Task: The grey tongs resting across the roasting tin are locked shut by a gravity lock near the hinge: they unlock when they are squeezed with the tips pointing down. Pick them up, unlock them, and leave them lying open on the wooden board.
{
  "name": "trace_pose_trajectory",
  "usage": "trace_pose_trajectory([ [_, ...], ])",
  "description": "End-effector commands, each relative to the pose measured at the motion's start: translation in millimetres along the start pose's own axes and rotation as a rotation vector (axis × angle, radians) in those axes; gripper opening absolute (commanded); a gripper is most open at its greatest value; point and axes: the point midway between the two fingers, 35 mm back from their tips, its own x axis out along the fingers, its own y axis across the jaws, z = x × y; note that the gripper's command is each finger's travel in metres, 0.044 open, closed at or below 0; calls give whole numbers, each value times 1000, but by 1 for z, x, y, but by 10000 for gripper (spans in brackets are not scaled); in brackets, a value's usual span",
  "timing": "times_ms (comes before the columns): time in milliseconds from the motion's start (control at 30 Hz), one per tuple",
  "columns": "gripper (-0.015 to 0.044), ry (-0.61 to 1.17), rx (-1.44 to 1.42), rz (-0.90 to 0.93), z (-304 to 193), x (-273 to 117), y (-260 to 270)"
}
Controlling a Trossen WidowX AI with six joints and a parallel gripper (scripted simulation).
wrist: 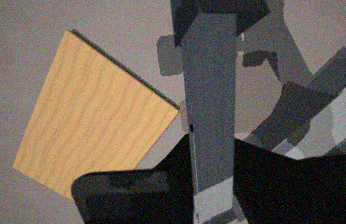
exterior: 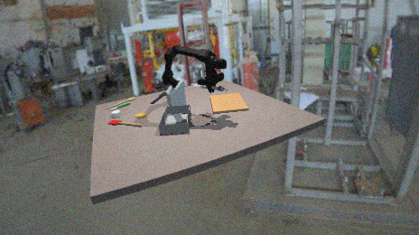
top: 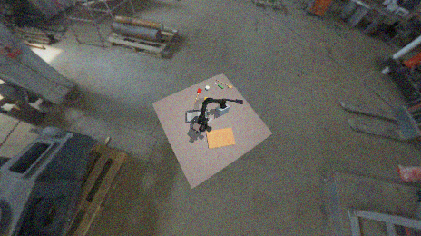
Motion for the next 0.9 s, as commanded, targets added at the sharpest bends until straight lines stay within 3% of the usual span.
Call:
trace_pose_trajectory([
  [0, -150, -3, 33, 3, 1, -3, 4],
  [200, -150, -6, 60, 6, 1, -4, 15],
  [867, -150, -7, 467, 30, -28, -13, 150],
])
